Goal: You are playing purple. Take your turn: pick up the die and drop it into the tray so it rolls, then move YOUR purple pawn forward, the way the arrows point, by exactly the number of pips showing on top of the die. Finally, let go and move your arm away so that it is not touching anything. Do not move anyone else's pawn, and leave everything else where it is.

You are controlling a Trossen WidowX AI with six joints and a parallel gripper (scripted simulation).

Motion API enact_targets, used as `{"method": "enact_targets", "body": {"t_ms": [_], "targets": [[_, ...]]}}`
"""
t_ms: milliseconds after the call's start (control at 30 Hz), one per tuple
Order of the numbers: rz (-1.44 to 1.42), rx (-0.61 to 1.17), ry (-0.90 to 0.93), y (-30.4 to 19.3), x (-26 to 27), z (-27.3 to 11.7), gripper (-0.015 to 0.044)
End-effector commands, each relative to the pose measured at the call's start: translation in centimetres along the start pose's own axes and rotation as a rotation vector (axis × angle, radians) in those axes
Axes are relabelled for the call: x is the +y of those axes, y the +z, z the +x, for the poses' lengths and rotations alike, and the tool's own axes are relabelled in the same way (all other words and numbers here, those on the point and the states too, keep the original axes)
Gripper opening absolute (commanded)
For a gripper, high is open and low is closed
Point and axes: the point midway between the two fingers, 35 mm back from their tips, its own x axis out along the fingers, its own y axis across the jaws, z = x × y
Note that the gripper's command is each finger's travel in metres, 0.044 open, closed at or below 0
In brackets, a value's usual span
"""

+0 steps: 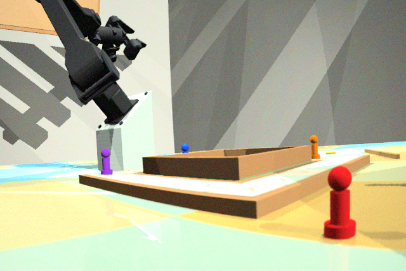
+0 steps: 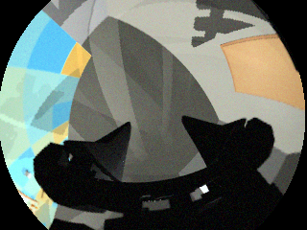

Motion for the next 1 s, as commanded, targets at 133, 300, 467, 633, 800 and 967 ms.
{"method": "enact_targets", "body": {"t_ms": [133, 300, 467, 633, 800, 967], "targets": [[0.212, 0.066, 0.140, -3.9, 4.4, 2.9, 0.0275], [0.528, 0.195, 0.325, -9.2, 11.2, 5.6, 0.0275], [0.771, 0.340, 0.481, -14.5, 19.0, 6.6, 0.0275], [1.011, 0.480, 0.589, -17.2, 24.2, 6.2, 0.0275], [1.376, 0.745, 0.732, -20.4, 32.1, 4.2, 0.0275], [1.729, 1.090, 0.846, -22.2, 39.7, 0.6, 0.0275]]}}
